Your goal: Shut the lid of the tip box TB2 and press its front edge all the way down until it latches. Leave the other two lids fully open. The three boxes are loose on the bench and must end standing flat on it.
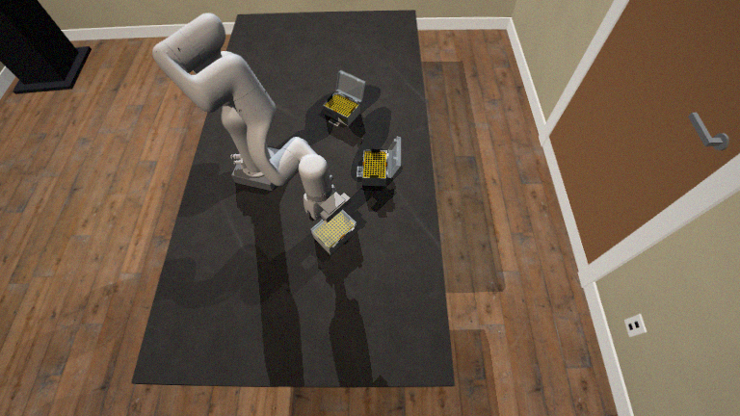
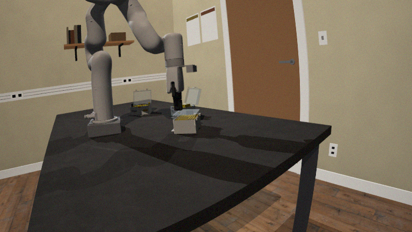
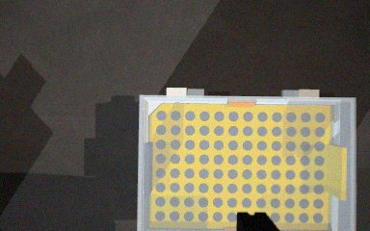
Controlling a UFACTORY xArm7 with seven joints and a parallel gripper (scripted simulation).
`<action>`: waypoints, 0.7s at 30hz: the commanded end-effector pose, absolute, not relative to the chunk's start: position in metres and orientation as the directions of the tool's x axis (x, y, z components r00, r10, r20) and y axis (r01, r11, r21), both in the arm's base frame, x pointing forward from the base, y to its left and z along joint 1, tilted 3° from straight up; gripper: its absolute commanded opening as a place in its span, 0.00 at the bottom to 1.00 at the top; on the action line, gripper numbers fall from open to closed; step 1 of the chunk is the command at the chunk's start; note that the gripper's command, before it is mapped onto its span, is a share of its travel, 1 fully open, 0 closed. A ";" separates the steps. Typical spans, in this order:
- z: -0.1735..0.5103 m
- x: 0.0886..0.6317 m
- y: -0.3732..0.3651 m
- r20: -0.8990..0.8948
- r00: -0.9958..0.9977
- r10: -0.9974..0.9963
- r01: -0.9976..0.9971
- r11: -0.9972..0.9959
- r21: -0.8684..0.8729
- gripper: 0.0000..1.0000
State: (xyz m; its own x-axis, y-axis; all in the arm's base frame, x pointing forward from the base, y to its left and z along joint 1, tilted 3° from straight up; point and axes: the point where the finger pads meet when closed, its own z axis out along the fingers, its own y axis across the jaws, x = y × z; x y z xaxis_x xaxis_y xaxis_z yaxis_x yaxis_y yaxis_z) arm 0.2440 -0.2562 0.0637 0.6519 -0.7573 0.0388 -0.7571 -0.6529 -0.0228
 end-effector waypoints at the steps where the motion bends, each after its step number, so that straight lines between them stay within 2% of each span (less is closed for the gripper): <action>1: 0.064 0.245 -0.257 0.042 0.652 -0.757 -0.757 -0.653 -0.024 0.00; 21: 0.059 0.245 -0.257 0.042 0.652 -0.757 -0.757 -0.653 -0.024 0.00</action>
